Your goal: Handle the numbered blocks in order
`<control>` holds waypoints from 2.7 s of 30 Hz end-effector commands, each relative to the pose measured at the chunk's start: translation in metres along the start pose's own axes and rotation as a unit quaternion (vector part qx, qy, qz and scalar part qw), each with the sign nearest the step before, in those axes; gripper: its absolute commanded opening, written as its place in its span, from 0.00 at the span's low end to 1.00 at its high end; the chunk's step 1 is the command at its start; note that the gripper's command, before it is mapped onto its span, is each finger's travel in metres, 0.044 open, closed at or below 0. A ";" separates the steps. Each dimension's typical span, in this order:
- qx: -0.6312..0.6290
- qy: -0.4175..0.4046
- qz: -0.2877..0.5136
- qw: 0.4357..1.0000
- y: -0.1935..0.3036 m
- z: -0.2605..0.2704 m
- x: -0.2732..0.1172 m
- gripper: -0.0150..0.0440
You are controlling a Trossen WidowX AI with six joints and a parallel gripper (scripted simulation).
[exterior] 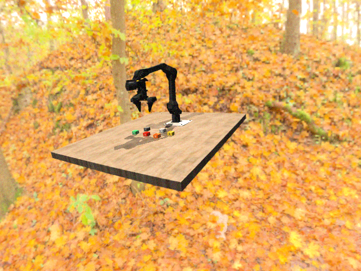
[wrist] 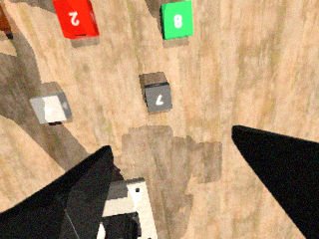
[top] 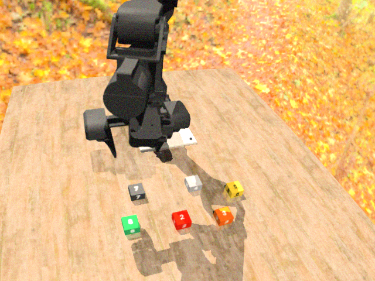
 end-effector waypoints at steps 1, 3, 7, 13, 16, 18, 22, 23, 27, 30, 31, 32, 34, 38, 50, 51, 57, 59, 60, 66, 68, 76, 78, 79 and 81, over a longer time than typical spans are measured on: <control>-0.003 -0.004 0.002 1.000 -0.004 0.029 0.001 0.93; -0.003 -0.005 0.002 1.000 -0.004 0.054 0.001 0.93; -0.003 -0.008 0.003 1.000 0.003 0.105 0.000 0.93; -0.003 -0.009 0.003 1.000 0.008 0.123 0.000 0.93; -0.003 -0.009 0.003 1.000 0.008 0.123 0.000 0.93; -0.003 -0.009 0.003 1.000 0.008 0.123 0.000 0.93; -0.003 -0.009 0.003 1.000 0.008 0.123 0.000 0.93; -0.003 -0.009 0.003 1.000 0.008 0.123 0.000 0.93; -0.003 -0.009 0.003 1.000 0.008 0.123 0.000 0.93; -0.003 -0.009 0.003 1.000 0.008 0.123 0.000 0.93; -0.003 -0.009 0.003 1.000 0.008 0.123 0.000 0.93; -0.004 -0.009 0.003 1.000 0.007 0.125 0.000 0.93; -0.007 -0.010 0.001 1.000 0.000 0.144 -0.002 0.93; -0.011 -0.014 -0.002 1.000 -0.011 0.207 -0.004 0.93; -0.003 -0.015 0.002 1.000 -0.011 0.229 -0.003 0.93; -0.003 -0.015 0.002 1.000 -0.011 0.229 -0.003 0.93; -0.003 -0.015 0.002 1.000 -0.011 0.229 -0.003 0.93; -0.003 -0.015 0.002 1.000 -0.011 0.229 -0.003 0.93; -0.003 -0.015 0.002 1.000 -0.011 0.229 -0.003 0.93; -0.003 -0.014 0.001 1.000 -0.033 0.216 -0.004 0.93; -0.003 -0.013 0.000 1.000 -0.062 0.194 -0.004 0.93; -0.003 -0.012 -0.001 1.000 -0.082 0.176 -0.003 0.93; -0.003 -0.012 -0.001 1.000 -0.082 0.176 -0.003 0.93; -0.003 -0.012 -0.001 1.000 -0.082 0.176 -0.003 0.93; -0.003 -0.012 -0.001 1.000 -0.082 0.176 -0.003 0.93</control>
Point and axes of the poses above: the point midway between the two fingers, 35 mm back from their tips, its own x axis out along the fingers, its own z axis across the jaws, y = z × x, the point moved 7 cm from there along -x, back along the fingers, and after that the axes turned 9 degrees about x, right-handed, at the moved point
